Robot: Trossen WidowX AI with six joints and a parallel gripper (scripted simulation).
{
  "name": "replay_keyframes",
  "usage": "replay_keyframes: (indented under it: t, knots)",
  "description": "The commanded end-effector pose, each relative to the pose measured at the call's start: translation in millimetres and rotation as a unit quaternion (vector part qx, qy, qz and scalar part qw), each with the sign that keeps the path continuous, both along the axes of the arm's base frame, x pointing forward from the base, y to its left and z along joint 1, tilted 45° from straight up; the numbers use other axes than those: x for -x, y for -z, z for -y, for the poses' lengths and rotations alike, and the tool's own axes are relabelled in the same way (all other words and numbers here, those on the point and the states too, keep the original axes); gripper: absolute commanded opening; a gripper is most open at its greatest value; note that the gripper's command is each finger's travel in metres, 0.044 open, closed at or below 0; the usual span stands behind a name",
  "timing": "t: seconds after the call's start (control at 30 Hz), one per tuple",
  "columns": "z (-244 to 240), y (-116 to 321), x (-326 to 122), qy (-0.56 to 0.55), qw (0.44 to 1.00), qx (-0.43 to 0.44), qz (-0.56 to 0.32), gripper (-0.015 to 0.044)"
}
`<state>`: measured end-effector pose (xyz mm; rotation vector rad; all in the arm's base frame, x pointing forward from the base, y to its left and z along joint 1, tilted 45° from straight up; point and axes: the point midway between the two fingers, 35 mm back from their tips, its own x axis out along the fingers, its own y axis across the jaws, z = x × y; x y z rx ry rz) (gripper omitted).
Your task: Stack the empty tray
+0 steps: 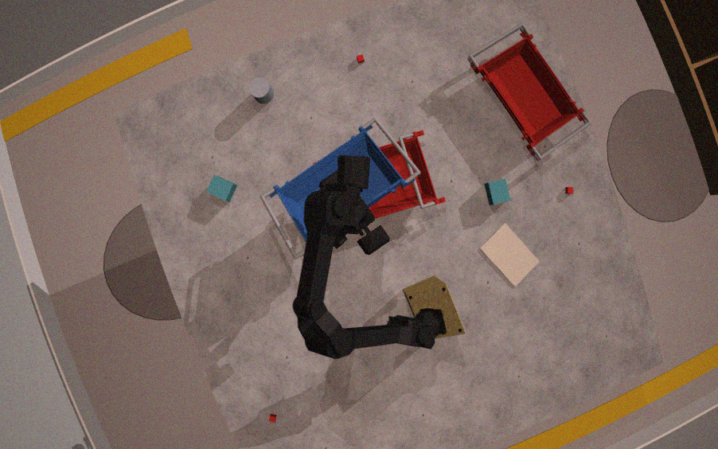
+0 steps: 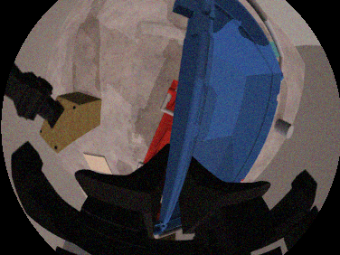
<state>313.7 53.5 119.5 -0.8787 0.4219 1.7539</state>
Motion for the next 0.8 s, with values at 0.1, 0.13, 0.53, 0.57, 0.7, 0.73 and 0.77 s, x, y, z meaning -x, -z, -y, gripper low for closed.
replay_keyframes:
  t: [0.1,0.13,0.53,0.57,0.7,0.73,0.77]
  knots:
    - [26,16,-13,0.051,0.998,0.005,-0.027,0.0]
    - [29,20,-14,0.058,0.998,0.005,-0.033,0.0]
    - [61,53,-21,0.121,0.988,0.005,-0.094,0.0]
    - [61,53,-21,0.121,0.988,0.005,-0.094,0.0]
    - [61,53,-21,0.121,0.988,0.005,-0.094,0.0]
    - [61,53,-21,0.121,0.988,0.005,-0.094,0.0]
    - [61,53,-21,0.121,0.988,0.005,-0.094,0.0]
